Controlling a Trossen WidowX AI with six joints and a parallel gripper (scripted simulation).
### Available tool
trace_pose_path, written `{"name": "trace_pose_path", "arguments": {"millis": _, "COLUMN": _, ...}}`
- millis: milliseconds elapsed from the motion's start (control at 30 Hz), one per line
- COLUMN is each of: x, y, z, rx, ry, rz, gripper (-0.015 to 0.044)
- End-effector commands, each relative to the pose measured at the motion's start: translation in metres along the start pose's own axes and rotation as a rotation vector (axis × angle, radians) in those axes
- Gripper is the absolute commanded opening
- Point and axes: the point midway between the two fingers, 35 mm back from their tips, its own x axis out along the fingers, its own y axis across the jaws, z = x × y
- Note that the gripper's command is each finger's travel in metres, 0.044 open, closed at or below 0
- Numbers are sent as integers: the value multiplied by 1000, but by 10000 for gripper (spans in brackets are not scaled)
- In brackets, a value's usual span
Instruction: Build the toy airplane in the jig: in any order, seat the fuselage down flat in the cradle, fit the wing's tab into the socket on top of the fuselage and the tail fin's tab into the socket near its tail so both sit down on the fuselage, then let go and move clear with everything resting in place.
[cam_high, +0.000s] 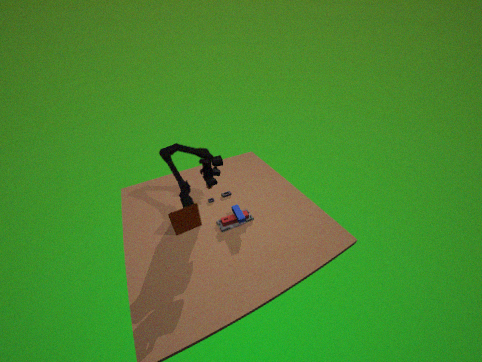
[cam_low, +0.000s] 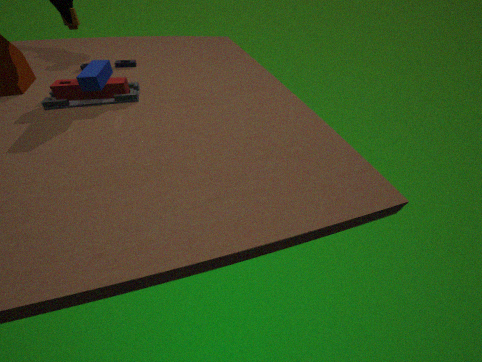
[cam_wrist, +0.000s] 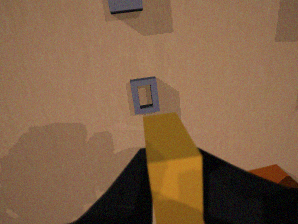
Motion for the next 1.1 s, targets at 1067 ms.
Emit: {"name": "trace_pose_path", "arguments": {"millis": 1067, "x": -4, "y": -86, "z": 34, "rx": 32, "ry": -19, "rz": -27, "gripper": 0}}
